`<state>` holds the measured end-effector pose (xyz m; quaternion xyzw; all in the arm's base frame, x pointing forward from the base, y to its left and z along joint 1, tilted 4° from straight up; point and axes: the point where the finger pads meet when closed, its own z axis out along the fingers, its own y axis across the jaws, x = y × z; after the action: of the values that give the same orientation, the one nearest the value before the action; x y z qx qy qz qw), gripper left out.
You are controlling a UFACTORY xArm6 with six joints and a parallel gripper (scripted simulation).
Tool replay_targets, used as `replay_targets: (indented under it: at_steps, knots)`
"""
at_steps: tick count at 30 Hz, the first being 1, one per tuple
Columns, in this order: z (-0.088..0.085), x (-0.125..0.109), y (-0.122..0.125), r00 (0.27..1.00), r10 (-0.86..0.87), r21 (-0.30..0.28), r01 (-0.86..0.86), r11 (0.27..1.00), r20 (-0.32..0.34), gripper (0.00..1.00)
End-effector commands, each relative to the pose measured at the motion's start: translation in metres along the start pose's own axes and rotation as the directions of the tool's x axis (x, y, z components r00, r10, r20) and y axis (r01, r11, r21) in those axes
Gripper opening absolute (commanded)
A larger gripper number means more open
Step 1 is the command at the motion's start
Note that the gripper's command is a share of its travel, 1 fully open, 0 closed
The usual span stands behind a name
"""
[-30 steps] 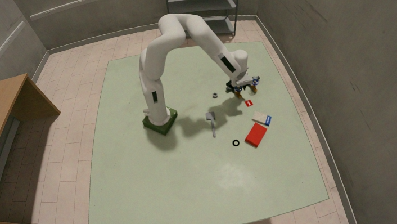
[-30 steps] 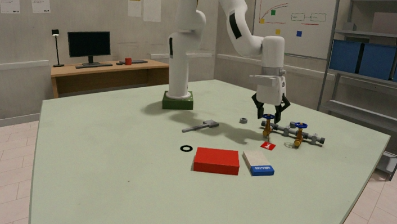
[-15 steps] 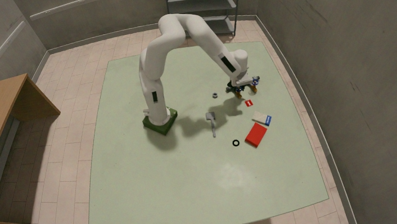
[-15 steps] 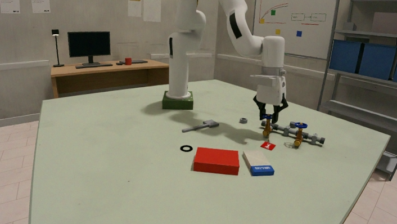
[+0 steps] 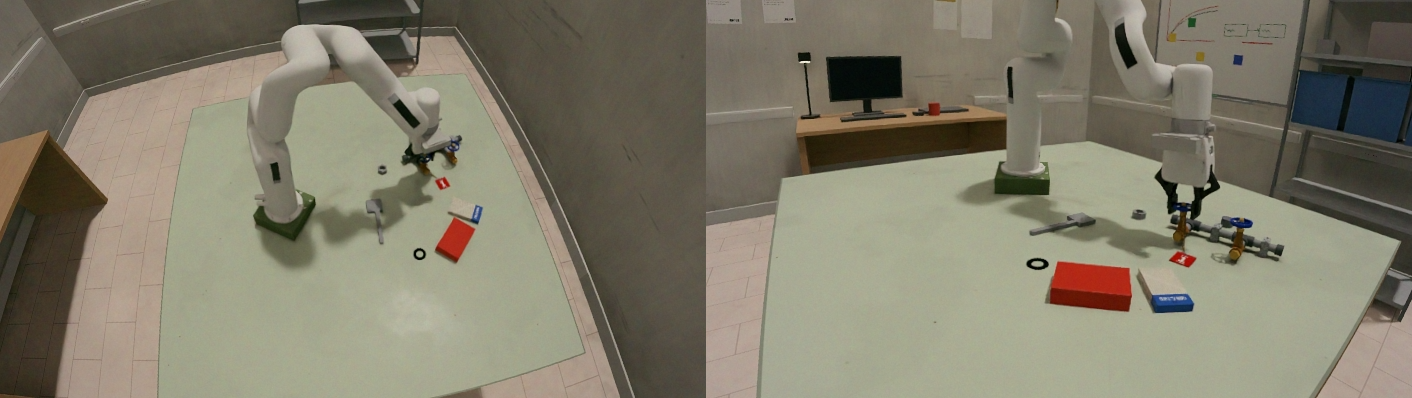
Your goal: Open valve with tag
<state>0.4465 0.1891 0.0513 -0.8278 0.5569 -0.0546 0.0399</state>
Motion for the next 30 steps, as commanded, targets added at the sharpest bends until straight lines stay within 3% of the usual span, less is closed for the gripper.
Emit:
replay_targets:
  at_steps: [1, 7, 22, 23, 30]
  knots:
    - [-0.0016, -0.0001, -0.0019, 0.961, -0.276, 0.006, 0.276, 0.961, 0.006, 0.00]
    - [-0.0016, -0.0001, -0.0019, 0.916, -0.402, 0.007, 0.402, 0.916, 0.006, 0.00]
    - [-0.0016, -0.0001, -0.0019, 0.915, -0.403, 0.007, 0.403, 0.915, 0.006, 0.00]
    - [-0.0016, -0.0001, -0.0019, 0.915, -0.403, 0.007, 0.403, 0.915, 0.006, 1.00]
    - [-0.0016, -0.0001, -0.0019, 0.915, -0.403, 0.007, 0.403, 0.915, 0.006, 1.00]
